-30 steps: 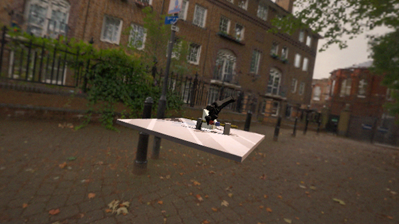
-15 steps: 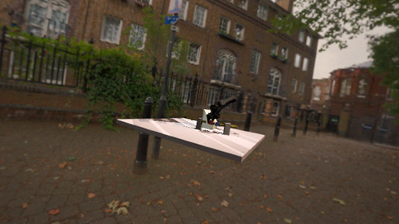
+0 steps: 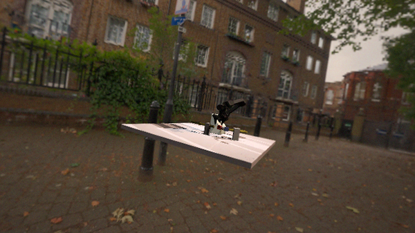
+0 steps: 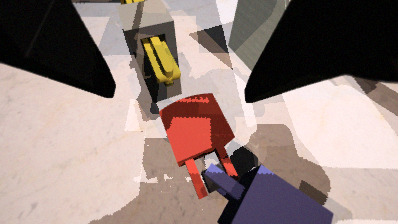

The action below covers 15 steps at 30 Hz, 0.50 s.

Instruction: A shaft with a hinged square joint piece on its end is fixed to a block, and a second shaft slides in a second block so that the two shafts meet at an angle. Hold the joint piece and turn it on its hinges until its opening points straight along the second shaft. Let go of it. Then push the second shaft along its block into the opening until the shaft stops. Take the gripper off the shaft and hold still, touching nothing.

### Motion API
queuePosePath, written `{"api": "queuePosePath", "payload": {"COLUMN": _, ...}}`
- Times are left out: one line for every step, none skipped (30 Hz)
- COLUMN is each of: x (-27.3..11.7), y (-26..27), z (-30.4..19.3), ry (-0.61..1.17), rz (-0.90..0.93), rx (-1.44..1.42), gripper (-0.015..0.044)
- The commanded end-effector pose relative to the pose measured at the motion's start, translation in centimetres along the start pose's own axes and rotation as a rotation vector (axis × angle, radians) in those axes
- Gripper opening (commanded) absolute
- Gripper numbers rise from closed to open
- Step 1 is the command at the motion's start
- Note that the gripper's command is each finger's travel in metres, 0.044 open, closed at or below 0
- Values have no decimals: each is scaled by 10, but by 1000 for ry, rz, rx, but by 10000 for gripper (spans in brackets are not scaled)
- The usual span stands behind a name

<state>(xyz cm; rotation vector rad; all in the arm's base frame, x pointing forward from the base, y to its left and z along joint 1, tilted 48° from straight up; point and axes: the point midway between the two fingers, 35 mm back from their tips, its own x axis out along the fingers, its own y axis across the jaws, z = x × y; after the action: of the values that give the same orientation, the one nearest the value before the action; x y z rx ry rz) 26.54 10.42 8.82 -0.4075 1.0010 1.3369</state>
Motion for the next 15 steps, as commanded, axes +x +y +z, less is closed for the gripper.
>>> {"api": "queuePosePath", "payload": {"x": -9, "y": -3, "z": -2, "ry": -11, "rz": 14, "rx": 124, "gripper": 440}}
{"api": "queuePosePath", "payload": {"x": -12, "y": -3, "z": -3, "ry": -14, "rz": 17, "rx": 158, "gripper": 440}}
{"api": "queuePosePath", "payload": {"x": -15, "y": -4, "z": -4, "ry": -17, "rz": 20, "rx": 192, "gripper": 440}}
{"api": "queuePosePath", "payload": {"x": -18, "y": -4, "z": -5, "ry": -20, "rz": 23, "rx": 226, "gripper": 440}}
{"api": "queuePosePath", "payload": {"x": -21, "y": -4, "z": -5, "ry": -23, "rz": 26, "rx": 261, "gripper": 440}}
{"api": "queuePosePath", "payload": {"x": -24, "y": -5, "z": -6, "ry": -26, "rz": 29, "rx": 295, "gripper": 440}}
{"api": "queuePosePath", "payload": {"x": -27, "y": -5, "z": -7, "ry": -29, "rz": 32, "rx": 329, "gripper": 440}}
{"api": "queuePosePath", "payload": {"x": -29, "y": -5, "z": -7, "ry": -32, "rz": 35, "rx": 363, "gripper": 440}}
{"api": "queuePosePath", "payload": {"x": -33, "y": -5, "z": -8, "ry": -35, "rz": 38, "rx": 398, "gripper": 440}}
{"api": "queuePosePath", "payload": {"x": -36, "y": -5, "z": -9, "ry": -38, "rz": 41, "rx": 432, "gripper": 440}}
{"api": "queuePosePath", "payload": {"x": -39, "y": -6, "z": -10, "ry": -41, "rz": 44, "rx": 466, "gripper": 440}}
{"api": "queuePosePath", "payload": {"x": -42, "y": -6, "z": -10, "ry": -45, "rz": 47, "rx": 500, "gripper": 440}}
{"api": "queuePosePath", "payload": {"x": -45, "y": -6, "z": -11, "ry": -48, "rz": 51, "rx": 534, "gripper": 440}}
{"api": "queuePosePath", "payload": {"x": -48, "y": -6, "z": -12, "ry": -52, "rz": 55, "rx": 569, "gripper": 440}}
{"api": "queuePosePath", "payload": {"x": -51, "y": -6, "z": -12, "ry": -55, "rz": 58, "rx": 603, "gripper": 440}}
